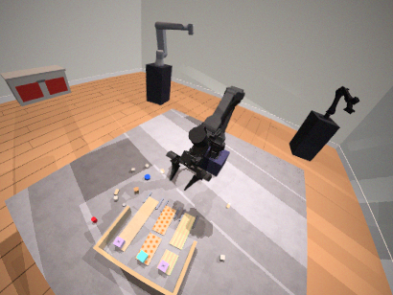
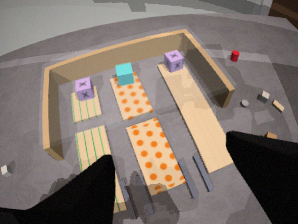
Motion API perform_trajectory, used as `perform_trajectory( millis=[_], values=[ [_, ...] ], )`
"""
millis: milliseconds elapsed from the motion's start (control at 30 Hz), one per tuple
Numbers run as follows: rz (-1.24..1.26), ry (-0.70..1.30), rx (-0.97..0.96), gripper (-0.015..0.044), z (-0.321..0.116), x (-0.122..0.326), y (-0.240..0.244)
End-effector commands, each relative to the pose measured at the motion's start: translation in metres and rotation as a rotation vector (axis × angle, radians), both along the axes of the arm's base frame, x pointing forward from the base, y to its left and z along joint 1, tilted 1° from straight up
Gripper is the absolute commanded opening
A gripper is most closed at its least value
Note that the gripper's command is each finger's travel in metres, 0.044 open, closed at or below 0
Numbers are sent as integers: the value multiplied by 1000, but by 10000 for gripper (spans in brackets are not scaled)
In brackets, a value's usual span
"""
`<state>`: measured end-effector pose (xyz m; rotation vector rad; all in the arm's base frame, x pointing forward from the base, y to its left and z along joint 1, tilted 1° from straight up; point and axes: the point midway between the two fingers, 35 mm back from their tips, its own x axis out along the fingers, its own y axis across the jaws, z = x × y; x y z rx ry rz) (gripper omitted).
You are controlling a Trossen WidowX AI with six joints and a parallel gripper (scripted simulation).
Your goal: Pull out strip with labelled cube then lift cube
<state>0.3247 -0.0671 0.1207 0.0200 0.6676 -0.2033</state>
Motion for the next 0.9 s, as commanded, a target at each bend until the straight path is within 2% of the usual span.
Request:
perform_trajectory(
  millis=[0,267,633,867],
  values=[
    [2,144,-10,216,-7,19,-17],
    [21,455,1,6,-33,52,-61],
    [92,842,102,0,-91,66,-119],
    [98,863,112,0,-95,64,-120]
  ],
)
